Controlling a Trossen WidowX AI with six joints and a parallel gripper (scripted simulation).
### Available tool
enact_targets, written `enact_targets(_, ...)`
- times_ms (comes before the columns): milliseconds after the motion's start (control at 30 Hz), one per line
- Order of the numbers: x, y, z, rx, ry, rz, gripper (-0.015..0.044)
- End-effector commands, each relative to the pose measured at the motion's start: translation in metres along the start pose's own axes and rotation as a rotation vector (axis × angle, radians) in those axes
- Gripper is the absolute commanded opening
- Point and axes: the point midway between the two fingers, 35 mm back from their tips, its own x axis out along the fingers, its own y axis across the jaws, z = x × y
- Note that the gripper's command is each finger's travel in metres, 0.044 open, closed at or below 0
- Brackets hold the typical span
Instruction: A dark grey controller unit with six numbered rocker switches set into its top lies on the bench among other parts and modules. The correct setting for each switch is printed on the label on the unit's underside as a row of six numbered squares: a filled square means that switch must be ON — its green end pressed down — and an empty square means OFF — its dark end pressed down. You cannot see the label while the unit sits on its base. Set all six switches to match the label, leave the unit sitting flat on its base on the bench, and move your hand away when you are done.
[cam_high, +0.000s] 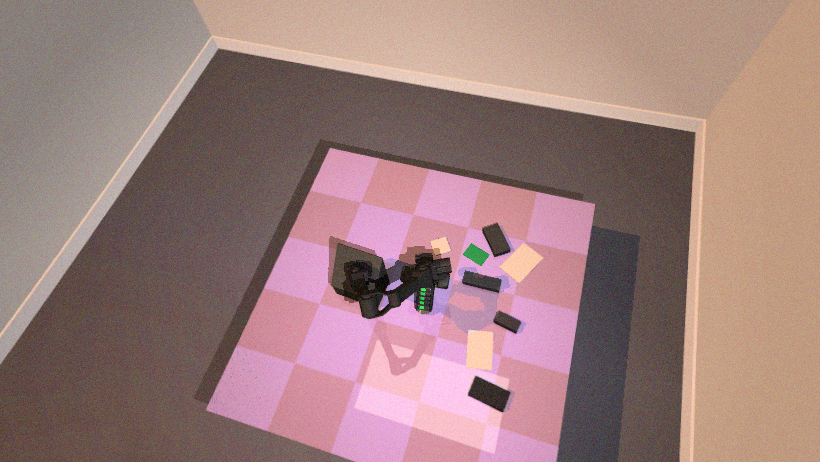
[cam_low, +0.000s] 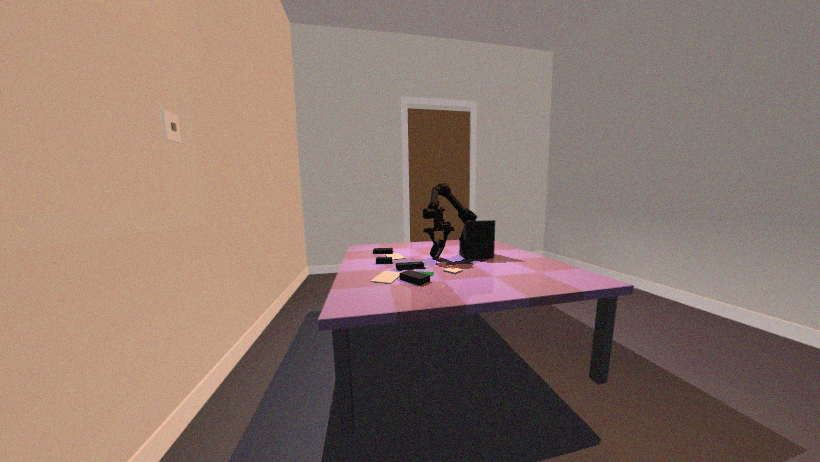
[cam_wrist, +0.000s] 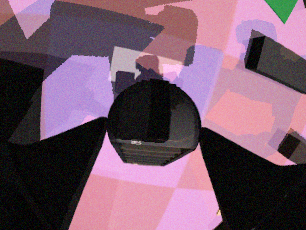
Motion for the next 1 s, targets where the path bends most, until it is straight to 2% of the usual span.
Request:
enact_targets(0,-0.001,0.001,-0.002,-0.005,-0.003,0.001,0.0336)
enact_targets(967,-0.011,0.0,-0.021,-0.006,-0.039,0.001,0.0336)
